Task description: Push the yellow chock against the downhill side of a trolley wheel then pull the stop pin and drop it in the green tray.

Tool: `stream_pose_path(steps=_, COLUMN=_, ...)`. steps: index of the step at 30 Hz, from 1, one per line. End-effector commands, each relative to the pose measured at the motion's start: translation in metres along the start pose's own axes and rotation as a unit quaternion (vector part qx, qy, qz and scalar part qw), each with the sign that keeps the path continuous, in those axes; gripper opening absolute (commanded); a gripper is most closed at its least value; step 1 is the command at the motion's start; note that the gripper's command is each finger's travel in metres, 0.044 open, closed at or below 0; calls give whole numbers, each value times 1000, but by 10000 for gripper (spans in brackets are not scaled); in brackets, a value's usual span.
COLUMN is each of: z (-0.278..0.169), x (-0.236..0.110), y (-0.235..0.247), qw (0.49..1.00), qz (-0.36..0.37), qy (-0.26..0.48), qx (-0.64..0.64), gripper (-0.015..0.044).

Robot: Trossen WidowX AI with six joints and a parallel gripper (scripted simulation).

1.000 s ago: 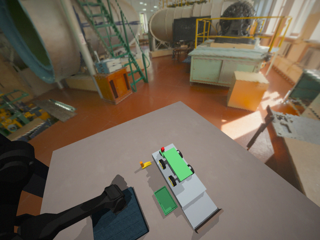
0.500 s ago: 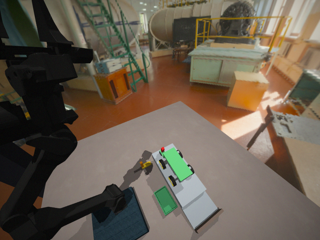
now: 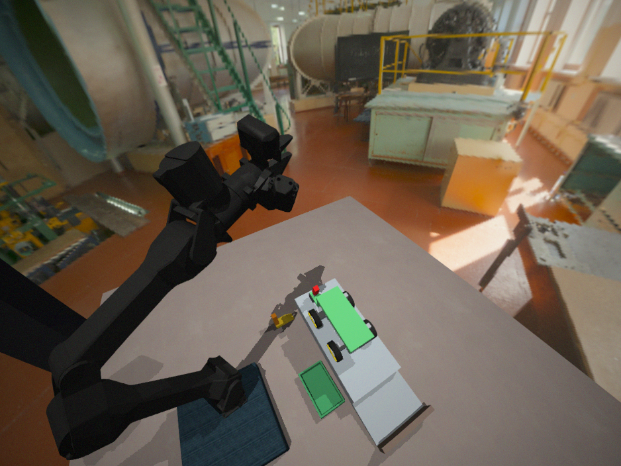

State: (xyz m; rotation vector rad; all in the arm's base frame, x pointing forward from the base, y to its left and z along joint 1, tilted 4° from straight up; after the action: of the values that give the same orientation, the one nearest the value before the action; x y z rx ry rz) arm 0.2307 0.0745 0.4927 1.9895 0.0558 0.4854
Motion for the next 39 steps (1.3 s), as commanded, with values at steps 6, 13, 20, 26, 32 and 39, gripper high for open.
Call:
stream_pose_path(steps=6, z=30, x=7, y=-125, qw=955, qz=-282, qy=-84, qx=25, gripper=190)
stream_pose_path(steps=13, z=51, x=-28, y=-206, qw=857, qz=-486, qy=-166, qx=30, gripper=190)
stream_pose_path(steps=20, z=67, x=-85, y=-258, qw=711, qz=-656, qy=-255, qx=18, gripper=190)
stream_pose_path(steps=26, z=72, x=-116, y=-270, qw=623, qz=-722, qy=-300, qx=6, gripper=190)
stream_pose_path(steps=32, z=73, x=-116, y=-273, qw=623, qz=-722, qy=-300, qx=6, gripper=190)
stream_pose_path(steps=39, z=82, x=-121, y=-294, qw=623, qz=-722, qy=-300, qx=6, gripper=190)
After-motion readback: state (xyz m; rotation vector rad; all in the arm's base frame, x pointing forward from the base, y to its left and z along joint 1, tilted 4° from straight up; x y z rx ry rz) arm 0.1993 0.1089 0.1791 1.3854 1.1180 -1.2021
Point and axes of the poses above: the point midway between the two fingers, 35 mm back from their tips, its own x axis out along the fingers, its own y axis across the jaws, z = x × y, the point moved 6 cm from there along -x, back along the fingers
